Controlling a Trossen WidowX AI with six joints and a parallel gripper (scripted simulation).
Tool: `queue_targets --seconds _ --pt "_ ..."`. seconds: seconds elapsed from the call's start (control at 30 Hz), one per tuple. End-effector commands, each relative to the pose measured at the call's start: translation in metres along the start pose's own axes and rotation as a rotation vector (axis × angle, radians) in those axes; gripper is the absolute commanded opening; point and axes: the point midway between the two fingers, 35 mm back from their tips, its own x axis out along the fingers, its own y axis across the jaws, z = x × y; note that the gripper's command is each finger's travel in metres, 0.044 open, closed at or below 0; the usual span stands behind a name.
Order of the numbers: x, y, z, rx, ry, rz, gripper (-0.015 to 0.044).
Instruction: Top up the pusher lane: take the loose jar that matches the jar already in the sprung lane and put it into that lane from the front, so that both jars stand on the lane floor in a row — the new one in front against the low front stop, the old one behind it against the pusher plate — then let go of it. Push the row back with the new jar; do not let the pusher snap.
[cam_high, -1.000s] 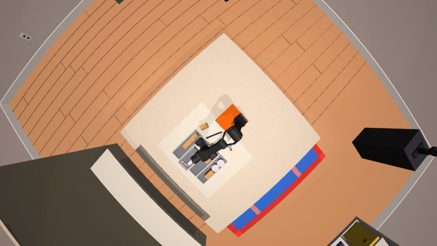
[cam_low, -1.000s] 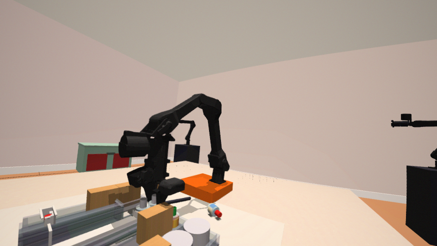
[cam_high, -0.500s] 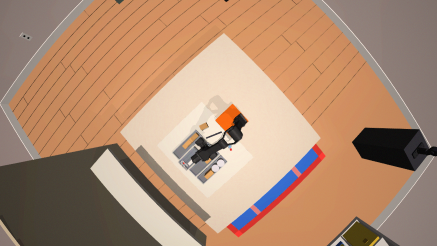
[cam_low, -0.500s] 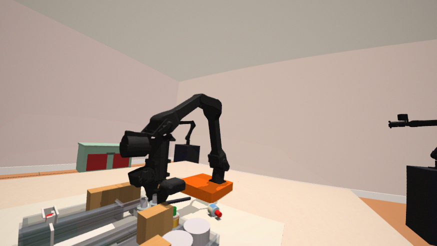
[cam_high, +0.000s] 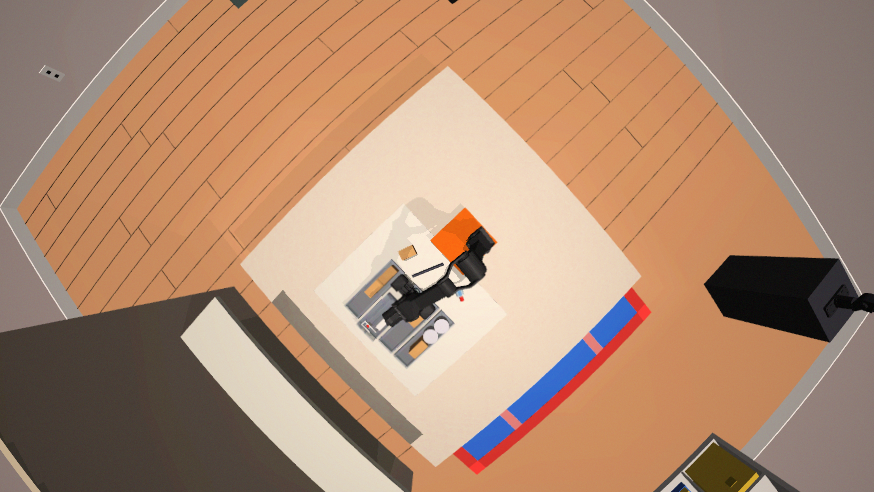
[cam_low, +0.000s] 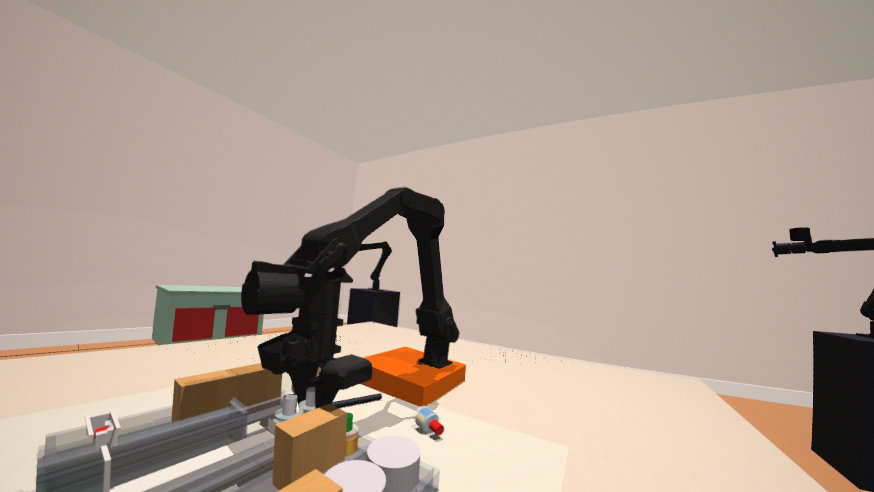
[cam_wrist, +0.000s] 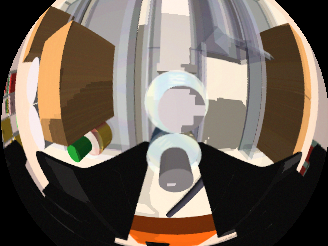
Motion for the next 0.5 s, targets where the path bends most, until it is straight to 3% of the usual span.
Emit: queue_targets --seconds 0.0,0.3,0.47 --pt "0.0001 0.0001 -0.0013 0.001 -0.003 -0.003 0.0000" --pt "0.0001 0.0001 -0.0013 0.001 -0.003 -0.003 0.0000" --pt "-0.0002 0.0002 -0.0003 0.001 -0.003 -0.003 0.0131"
